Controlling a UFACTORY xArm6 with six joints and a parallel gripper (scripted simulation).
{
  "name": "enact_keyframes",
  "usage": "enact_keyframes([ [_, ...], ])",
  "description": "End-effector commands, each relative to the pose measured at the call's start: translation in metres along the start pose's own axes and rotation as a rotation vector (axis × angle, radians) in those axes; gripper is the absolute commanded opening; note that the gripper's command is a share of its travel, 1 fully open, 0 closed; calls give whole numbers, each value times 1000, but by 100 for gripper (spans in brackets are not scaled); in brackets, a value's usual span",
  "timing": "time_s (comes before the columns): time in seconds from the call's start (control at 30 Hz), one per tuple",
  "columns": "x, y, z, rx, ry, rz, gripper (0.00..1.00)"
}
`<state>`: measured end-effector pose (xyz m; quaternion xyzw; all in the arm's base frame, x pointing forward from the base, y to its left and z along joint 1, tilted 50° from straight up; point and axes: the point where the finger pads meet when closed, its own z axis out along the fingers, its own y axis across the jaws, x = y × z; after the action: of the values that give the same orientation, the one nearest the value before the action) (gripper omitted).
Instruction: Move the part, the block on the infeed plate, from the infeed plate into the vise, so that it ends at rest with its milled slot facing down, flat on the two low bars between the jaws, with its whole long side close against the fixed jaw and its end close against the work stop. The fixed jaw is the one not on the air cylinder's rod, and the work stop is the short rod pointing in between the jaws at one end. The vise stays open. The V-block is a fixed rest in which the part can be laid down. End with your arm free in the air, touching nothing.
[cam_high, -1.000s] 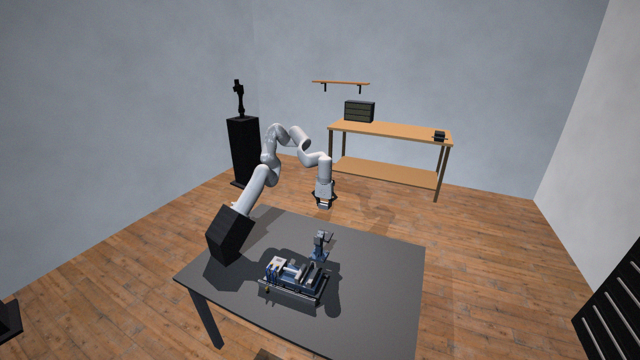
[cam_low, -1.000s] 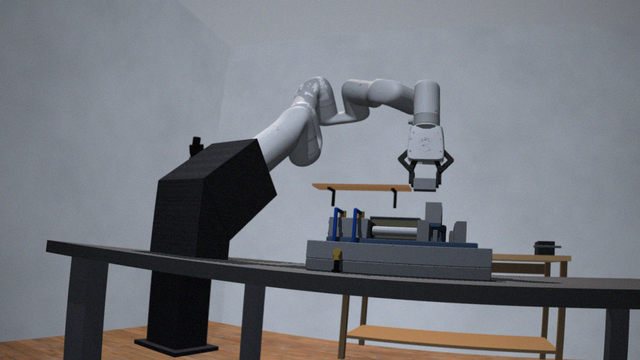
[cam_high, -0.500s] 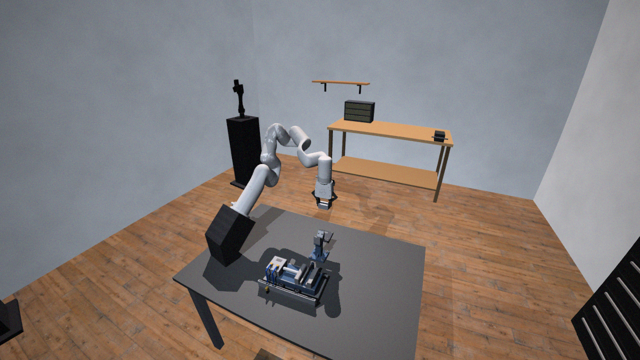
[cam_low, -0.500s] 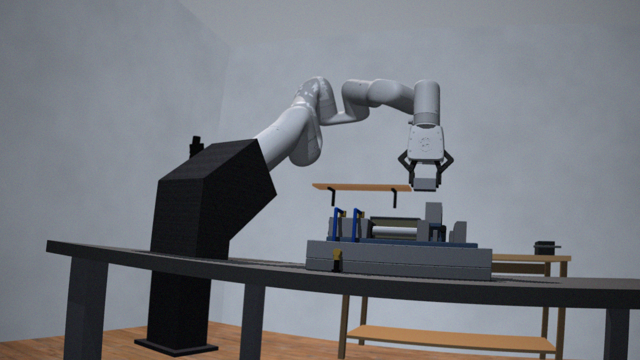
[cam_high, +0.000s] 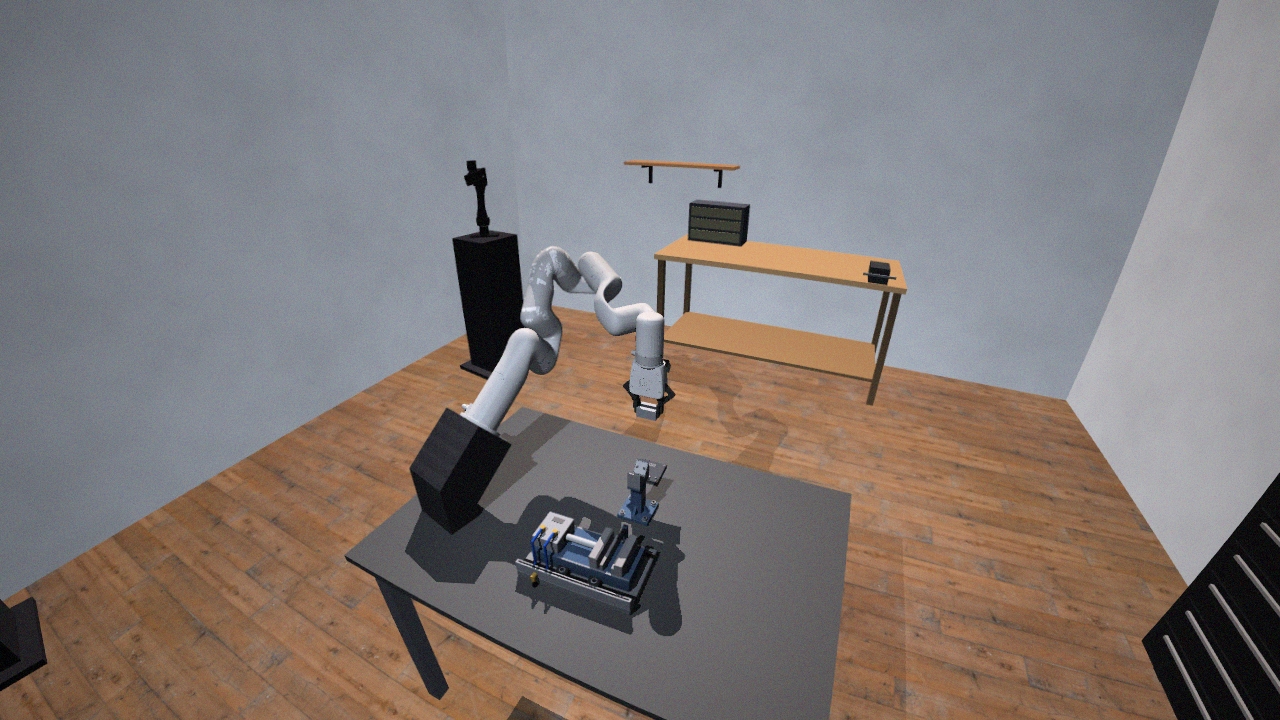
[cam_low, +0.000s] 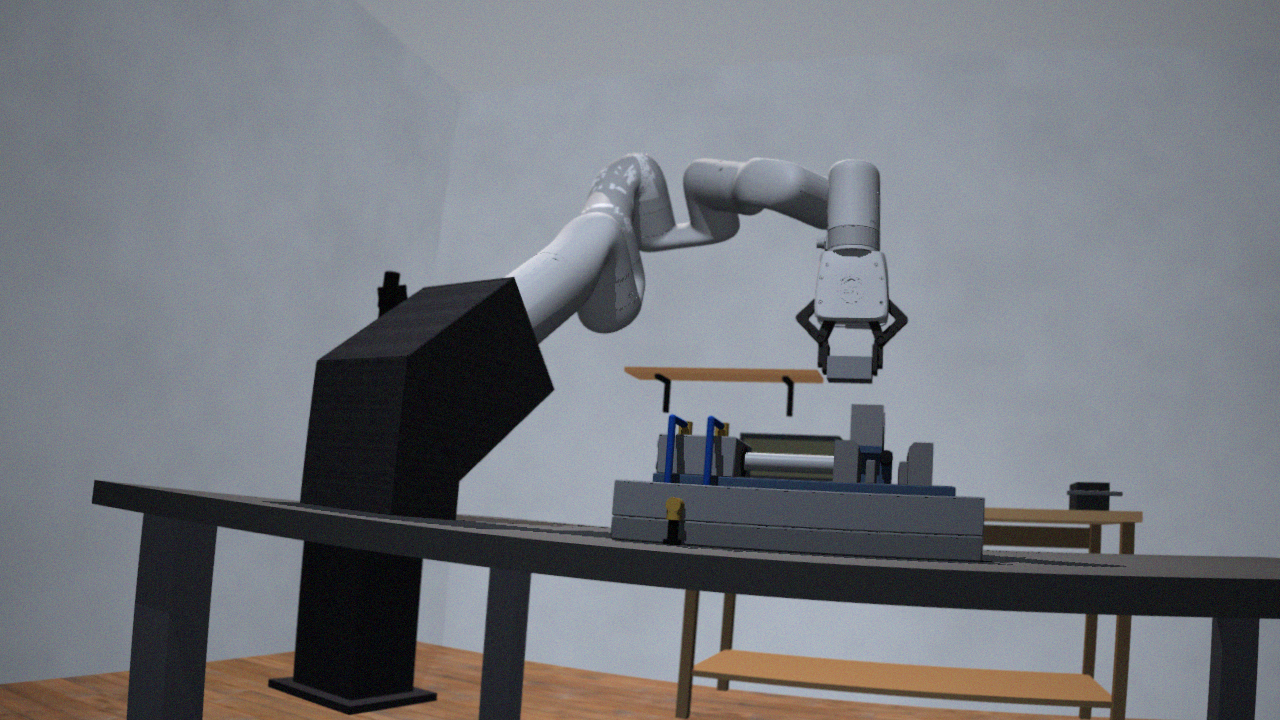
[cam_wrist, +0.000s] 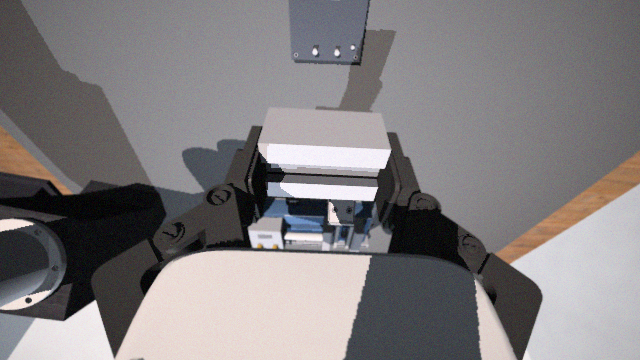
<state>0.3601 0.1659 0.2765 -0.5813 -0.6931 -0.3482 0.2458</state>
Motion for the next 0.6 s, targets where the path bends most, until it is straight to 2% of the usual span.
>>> enact_keyframes([
  [0.0, 0, 1, -1, -3, -1, 9, 0],
  [0.57, -4, 3, -1, -2, -1, 90, 0],
])
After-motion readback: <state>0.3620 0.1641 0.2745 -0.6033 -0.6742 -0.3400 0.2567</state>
